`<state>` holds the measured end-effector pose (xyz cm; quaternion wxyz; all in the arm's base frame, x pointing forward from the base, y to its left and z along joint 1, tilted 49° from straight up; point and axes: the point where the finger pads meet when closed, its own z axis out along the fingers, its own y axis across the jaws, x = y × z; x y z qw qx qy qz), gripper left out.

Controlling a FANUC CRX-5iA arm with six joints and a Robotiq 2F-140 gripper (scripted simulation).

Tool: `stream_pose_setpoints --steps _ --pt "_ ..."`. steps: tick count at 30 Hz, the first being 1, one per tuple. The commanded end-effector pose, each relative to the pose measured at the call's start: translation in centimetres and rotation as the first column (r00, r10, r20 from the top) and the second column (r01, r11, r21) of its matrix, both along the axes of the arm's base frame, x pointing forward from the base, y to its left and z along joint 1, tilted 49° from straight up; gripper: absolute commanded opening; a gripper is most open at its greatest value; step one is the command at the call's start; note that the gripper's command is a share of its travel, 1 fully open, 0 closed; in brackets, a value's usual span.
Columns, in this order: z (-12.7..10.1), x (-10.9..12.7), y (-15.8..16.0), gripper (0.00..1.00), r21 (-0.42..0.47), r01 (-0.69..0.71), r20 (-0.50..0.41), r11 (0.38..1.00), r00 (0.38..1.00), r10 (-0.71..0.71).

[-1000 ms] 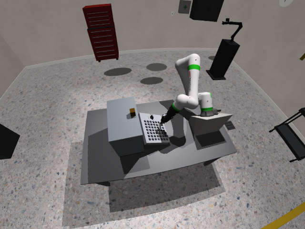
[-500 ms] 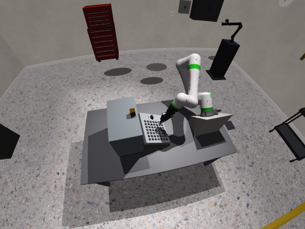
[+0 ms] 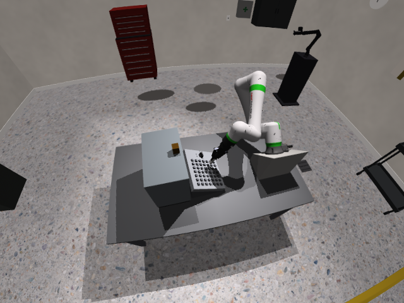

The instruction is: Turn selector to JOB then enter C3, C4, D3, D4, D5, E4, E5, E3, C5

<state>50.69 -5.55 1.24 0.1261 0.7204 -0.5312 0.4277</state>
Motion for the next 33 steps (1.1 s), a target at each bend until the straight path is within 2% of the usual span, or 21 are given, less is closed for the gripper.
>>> stream_pose_setpoints --steps 1,15,33 --pt "-0.1 0.2 -0.1 0.00 0.001 -0.001 0.001 1.000 1.000 0.001" --pt "-1.1 1.0 -1.2 0.00 0.001 -0.001 0.001 1.000 1.000 0.001" --pt "-1.2 1.0 -1.2 0.00 0.001 -0.001 0.001 1.000 1.000 0.001"
